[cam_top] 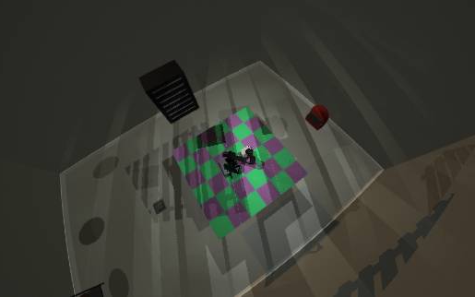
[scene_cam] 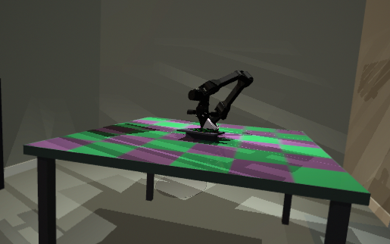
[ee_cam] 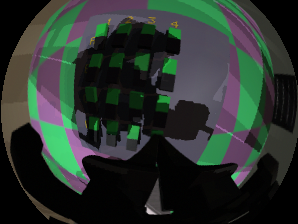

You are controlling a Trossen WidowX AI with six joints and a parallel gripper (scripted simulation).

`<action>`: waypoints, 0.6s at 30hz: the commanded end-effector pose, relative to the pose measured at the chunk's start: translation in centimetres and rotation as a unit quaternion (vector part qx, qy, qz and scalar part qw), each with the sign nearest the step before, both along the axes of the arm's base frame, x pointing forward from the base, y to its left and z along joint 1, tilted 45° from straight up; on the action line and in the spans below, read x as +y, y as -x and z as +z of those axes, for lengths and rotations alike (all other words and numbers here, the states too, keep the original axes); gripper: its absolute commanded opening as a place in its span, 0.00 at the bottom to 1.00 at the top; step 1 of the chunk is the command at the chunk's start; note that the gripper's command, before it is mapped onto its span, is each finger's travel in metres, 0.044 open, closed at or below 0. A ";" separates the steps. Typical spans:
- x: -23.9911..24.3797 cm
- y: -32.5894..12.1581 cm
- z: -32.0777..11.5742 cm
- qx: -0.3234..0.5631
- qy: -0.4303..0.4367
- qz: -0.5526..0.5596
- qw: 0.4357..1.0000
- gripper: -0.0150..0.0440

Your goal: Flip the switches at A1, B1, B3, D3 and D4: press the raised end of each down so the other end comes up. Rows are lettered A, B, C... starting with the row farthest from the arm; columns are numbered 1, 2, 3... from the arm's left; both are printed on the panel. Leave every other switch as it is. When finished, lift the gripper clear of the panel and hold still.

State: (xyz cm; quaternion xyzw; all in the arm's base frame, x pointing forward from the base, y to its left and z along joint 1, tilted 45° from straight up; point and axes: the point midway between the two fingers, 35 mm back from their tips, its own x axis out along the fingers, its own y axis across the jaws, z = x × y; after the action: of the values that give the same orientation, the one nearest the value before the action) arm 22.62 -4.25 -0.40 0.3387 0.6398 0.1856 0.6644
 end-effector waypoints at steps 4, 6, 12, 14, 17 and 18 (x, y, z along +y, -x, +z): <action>0.1 0.0 -0.1 0.001 -0.002 -0.003 1.000 0.25; 0.1 0.0 -0.1 0.001 -0.002 -0.003 1.000 0.25; 0.2 0.0 -0.1 0.001 -0.002 -0.003 1.000 0.25; 0.2 0.0 -0.2 0.001 -0.002 -0.003 1.000 0.25; 0.2 -0.1 -0.2 0.001 -0.002 -0.002 1.000 0.25; 0.2 -0.1 -0.2 0.001 -0.002 -0.002 1.000 0.25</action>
State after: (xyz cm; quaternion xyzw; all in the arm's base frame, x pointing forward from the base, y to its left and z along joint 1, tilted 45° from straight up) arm 22.69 -4.09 -0.56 0.3386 0.6393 0.1859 0.6649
